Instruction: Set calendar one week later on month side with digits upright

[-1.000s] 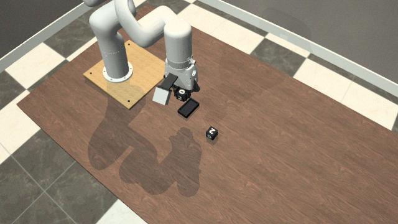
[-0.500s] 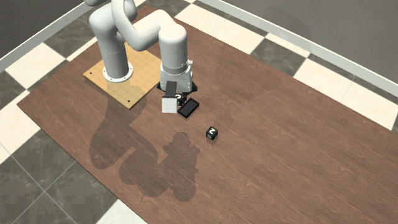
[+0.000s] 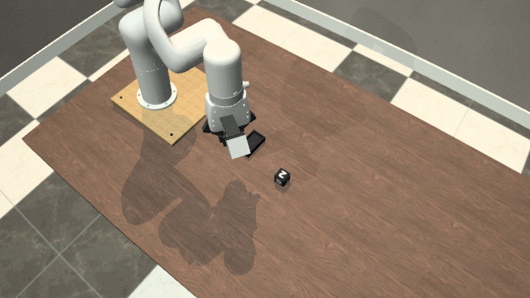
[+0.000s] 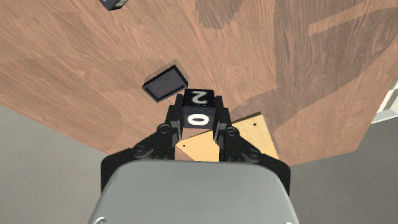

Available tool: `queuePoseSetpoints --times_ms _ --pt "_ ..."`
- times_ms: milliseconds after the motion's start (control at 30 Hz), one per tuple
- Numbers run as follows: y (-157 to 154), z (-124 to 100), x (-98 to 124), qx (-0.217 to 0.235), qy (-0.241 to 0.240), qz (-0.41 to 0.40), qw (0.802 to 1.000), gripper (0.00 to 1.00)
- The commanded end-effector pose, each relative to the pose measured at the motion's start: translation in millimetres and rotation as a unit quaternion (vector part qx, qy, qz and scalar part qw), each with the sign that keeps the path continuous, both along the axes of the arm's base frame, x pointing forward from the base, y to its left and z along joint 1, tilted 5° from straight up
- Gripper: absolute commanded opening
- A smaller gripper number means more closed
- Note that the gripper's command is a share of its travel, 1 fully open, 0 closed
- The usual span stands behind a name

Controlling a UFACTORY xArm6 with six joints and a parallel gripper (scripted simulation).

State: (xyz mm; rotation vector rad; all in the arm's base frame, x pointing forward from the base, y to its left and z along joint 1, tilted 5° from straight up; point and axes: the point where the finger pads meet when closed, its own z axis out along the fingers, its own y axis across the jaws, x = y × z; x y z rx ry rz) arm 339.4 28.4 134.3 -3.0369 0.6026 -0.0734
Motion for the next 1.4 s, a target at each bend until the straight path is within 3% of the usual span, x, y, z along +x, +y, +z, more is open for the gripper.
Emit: queuePoseSetpoints --times_ms 0,233,333,567,1367 --pt "-9 0 3 0.006 -0.004 0.087 0.996 0.29" --pt "-16 -1 3 0.002 -0.007 0.146 0.989 0.29" --pt "-24 -2 4 -0.002 -0.01 0.211 0.977 0.29" --pt "-32 -4 4 -0.005 -0.013 0.275 0.961 0.29" --pt "-32 -9 4 -0.005 -0.013 0.28 0.96 0.29"
